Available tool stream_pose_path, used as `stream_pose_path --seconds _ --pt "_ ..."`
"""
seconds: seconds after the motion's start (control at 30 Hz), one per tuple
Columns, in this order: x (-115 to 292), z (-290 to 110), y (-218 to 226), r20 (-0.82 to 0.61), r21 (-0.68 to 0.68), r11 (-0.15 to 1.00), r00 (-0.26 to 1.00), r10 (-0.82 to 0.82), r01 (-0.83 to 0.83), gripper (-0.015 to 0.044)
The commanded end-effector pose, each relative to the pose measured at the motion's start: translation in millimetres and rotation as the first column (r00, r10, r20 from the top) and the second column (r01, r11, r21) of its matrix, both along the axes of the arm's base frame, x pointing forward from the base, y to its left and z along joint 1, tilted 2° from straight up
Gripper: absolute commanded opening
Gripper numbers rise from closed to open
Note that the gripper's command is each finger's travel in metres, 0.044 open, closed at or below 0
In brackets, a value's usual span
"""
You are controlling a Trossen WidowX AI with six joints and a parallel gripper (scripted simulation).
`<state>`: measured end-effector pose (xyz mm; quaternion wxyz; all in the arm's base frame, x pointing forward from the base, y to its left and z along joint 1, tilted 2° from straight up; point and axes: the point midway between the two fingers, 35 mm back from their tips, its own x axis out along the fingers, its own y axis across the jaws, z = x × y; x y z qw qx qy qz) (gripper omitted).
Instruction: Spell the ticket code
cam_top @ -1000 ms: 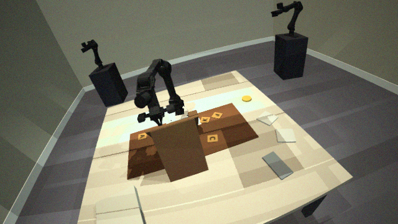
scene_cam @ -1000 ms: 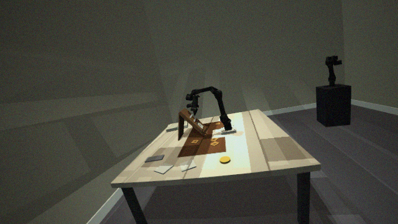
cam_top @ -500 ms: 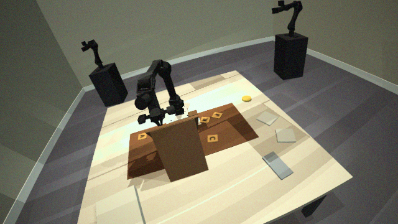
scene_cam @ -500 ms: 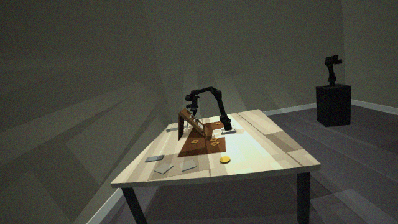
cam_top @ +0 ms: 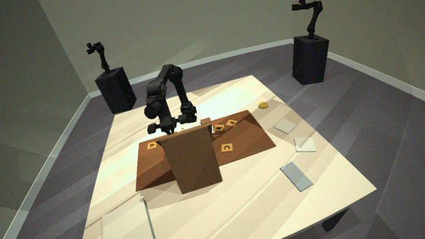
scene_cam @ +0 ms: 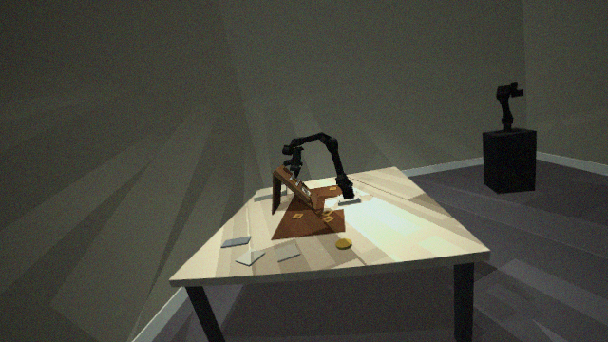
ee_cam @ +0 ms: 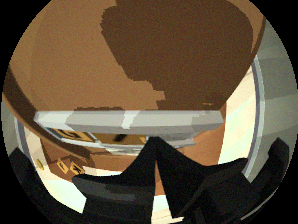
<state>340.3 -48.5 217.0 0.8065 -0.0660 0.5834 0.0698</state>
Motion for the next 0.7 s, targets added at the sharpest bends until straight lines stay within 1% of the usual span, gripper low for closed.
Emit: stream_pose_path --seconds 0.0,0.67 --pt "3.4 -4.0 -0.7 -0.007 -0.002 1.0 1.0 -0.005 0.005 0.0" --pt "0.7 -1.6 4.3 -0.007 -0.001 1.0 1.0 -0.005 0.005 0.0"
